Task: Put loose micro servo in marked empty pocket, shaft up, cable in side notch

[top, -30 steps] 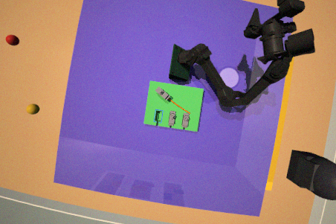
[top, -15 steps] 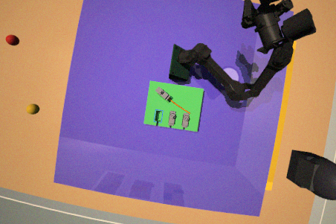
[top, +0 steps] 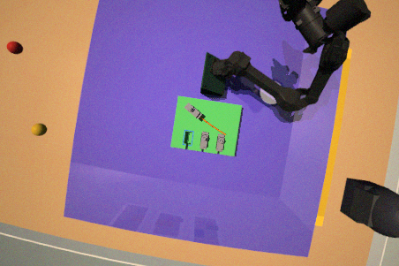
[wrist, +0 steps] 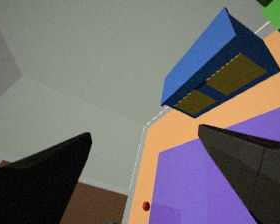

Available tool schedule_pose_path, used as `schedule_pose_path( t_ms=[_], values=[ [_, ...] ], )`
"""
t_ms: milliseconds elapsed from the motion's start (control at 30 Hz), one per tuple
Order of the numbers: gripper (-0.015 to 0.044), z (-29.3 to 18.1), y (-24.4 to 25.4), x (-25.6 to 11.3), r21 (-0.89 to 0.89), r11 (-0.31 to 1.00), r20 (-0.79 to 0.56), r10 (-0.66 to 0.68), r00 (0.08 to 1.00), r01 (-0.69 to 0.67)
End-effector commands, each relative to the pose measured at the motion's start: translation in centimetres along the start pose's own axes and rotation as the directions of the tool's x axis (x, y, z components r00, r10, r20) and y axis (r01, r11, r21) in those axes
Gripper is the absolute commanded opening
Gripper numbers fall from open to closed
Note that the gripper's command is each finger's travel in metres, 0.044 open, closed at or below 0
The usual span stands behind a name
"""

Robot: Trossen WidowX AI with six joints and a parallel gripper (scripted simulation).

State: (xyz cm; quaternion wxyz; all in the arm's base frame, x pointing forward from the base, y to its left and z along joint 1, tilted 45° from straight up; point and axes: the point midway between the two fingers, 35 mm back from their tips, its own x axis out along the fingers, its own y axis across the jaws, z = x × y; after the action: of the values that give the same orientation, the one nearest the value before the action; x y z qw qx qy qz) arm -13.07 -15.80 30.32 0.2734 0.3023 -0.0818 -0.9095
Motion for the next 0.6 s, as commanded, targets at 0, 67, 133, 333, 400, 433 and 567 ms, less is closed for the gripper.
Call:
schedule_pose_path(
  t_ms=[0, 67, 133, 333, 400, 433, 567],
  values=[
    [0.0440, -1.6, 1.4, 1.0, -0.137, 0.990, -0.083, 0.031, 0.996, -0.042],
    [0.0440, -2.2, 2.0, 1.3, -0.190, 0.980, -0.114, 0.045, 0.992, -0.066],
    [0.0440, -2.8, 2.6, 1.5, -0.238, 0.967, -0.143, 0.058, 0.988, -0.091],
    [0.0440, -4.9, 4.3, 2.2, -0.390, 0.904, -0.238, 0.085, 0.967, -0.176],
    [0.0440, -5.6, 4.8, 2.4, -0.432, 0.878, -0.268, 0.093, 0.959, -0.205],
    [0.0440, -6.0, 5.1, 2.5, -0.453, 0.864, -0.283, 0.096, 0.954, -0.221],
    [0.0440, -7.4, 6.1, 2.7, -0.524, 0.803, -0.340, 0.108, 0.934, -0.283]
  ],
)
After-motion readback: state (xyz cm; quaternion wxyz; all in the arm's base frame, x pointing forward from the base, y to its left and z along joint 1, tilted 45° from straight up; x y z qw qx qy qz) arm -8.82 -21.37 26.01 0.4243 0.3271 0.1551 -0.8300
